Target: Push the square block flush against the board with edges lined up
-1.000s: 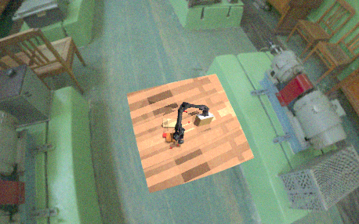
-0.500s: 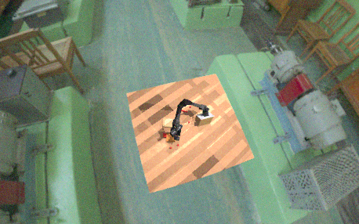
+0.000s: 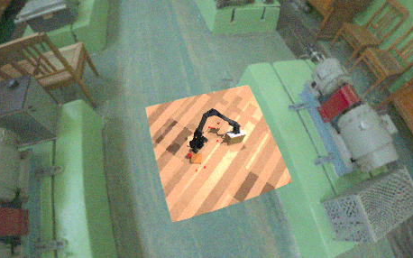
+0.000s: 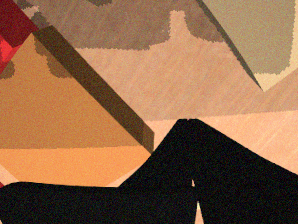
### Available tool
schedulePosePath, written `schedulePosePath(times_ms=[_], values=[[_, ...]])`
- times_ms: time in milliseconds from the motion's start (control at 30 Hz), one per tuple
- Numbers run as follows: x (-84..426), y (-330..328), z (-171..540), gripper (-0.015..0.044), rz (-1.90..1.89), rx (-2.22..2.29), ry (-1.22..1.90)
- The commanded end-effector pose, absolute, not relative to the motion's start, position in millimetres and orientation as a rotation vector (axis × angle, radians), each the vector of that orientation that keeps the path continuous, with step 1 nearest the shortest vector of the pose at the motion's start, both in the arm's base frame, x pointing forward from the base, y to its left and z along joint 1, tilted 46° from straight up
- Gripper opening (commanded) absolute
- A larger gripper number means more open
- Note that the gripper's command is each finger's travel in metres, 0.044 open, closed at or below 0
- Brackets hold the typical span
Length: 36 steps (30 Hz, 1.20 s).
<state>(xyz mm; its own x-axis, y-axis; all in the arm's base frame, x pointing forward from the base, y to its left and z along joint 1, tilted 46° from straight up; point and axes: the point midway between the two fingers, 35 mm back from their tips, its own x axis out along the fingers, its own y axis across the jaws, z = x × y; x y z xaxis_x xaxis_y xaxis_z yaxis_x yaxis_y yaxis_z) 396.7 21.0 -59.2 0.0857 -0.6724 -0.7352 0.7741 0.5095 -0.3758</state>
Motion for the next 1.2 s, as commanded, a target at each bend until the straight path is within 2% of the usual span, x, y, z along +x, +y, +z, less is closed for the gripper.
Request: schedulePosePath(times_ms=[0,767,933,1067,1167], values=[[402,1,-40,0.0000,-1.156,0.229,0.936],[406,-104,64,0.0000,-1.474,0.811,0.411],[406,-107,63,0.0000,-1.476,0.816,0.407],[410,-142,29,0.0000,-1.477,0.814,0.406],[411,-145,27,0.0000,-1.477,0.814,0.405]])
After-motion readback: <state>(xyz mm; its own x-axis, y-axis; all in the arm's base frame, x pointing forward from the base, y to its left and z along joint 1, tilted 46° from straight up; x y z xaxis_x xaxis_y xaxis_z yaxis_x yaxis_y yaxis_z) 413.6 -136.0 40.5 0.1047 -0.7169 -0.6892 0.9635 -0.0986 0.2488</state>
